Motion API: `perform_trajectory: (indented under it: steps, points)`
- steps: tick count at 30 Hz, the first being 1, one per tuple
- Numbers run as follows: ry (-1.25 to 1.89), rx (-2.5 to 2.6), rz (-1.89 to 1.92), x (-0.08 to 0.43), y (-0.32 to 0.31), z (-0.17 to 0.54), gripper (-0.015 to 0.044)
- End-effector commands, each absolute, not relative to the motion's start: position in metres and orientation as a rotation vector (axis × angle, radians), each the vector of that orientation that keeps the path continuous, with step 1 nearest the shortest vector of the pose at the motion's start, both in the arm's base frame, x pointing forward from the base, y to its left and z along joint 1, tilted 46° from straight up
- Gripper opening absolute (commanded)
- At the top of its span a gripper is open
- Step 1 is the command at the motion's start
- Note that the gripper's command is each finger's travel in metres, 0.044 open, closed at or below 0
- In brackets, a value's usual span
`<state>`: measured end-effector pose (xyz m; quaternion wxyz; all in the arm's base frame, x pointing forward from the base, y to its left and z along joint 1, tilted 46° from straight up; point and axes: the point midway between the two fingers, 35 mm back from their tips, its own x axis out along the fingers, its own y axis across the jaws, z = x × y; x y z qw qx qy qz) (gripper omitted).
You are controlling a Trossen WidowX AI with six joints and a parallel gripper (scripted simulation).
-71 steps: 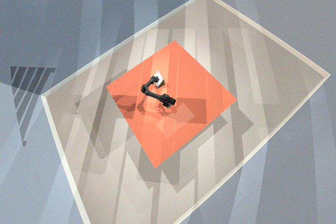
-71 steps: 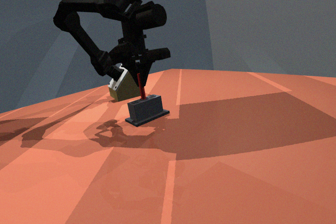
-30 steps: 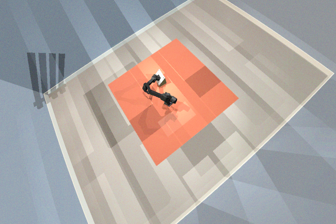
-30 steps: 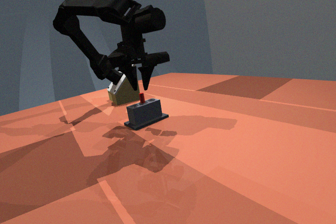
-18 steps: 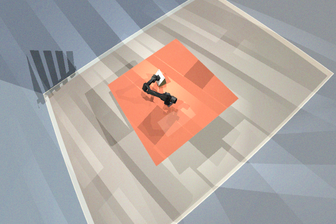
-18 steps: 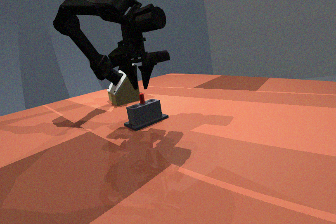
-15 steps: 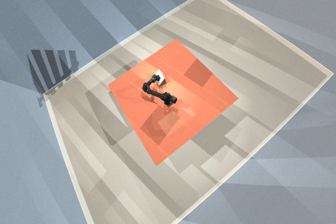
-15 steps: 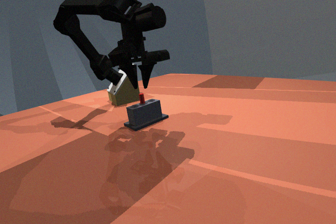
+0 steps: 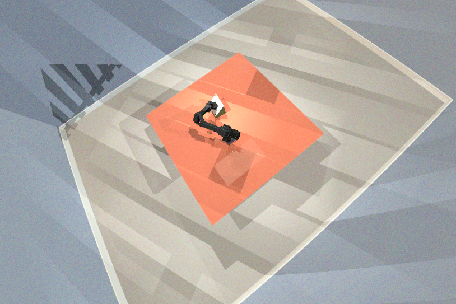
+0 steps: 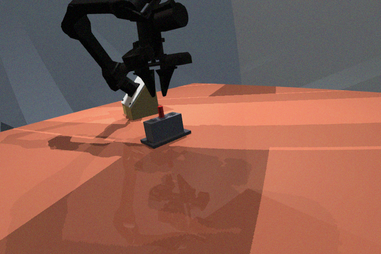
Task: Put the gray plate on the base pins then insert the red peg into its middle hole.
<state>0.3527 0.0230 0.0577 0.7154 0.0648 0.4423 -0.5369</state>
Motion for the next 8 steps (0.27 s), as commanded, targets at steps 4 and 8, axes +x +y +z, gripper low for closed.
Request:
perform_trajectory:
  steps: [4, 8]
  points:
    - [0.979, 0.152, -1.191, 0.3526, 0.0266, 0.0615, 0.015]
    - [0.979, 0.152, -1.191, 0.3525, 0.0285, 0.0635, 0.015]
